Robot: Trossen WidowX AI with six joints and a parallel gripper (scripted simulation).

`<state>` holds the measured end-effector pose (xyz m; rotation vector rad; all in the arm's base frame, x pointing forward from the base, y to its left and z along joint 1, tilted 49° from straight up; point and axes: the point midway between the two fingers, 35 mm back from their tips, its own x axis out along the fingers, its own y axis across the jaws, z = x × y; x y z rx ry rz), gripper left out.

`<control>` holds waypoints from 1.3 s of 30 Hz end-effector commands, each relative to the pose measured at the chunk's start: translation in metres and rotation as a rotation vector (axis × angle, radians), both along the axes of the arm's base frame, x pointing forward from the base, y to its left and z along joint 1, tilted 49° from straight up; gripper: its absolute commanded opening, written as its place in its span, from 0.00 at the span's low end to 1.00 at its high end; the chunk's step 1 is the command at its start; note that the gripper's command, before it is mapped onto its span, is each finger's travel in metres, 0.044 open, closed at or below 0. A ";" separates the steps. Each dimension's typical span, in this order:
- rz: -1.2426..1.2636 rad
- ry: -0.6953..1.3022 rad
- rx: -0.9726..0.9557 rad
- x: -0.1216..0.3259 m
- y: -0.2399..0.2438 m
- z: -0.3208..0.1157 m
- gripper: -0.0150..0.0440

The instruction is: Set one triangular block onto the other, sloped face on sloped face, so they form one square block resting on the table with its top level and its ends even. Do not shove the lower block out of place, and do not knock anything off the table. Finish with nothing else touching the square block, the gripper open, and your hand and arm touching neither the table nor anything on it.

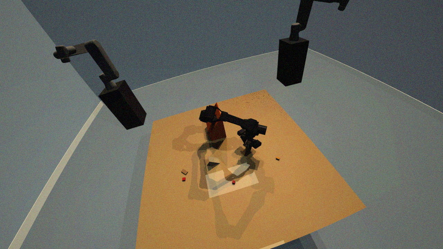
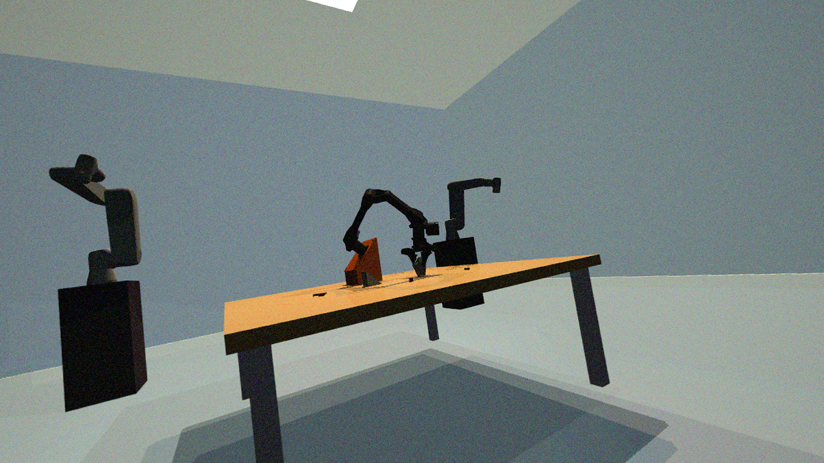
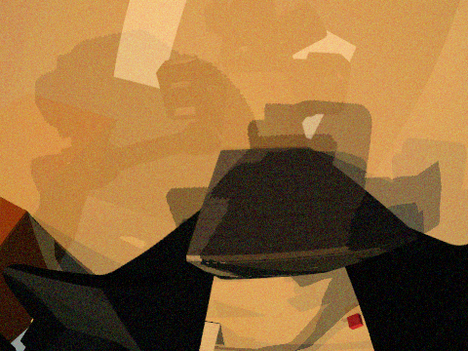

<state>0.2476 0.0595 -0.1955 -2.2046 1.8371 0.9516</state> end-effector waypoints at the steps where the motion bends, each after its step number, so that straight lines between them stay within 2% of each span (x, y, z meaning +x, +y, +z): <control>1: 0.042 -0.041 -0.099 -0.001 0.008 -0.006 0.25; 7: 0.082 -0.064 -0.225 -0.005 0.015 -0.015 0.25; 8: 0.053 -0.043 -0.162 -0.005 0.009 -0.010 0.30; 24: 0.053 -0.043 -0.162 -0.005 0.009 -0.010 1.00; 34: 0.053 -0.043 -0.162 -0.005 0.011 -0.009 1.00; 39: 0.054 -0.046 -0.156 -0.002 0.065 0.038 1.00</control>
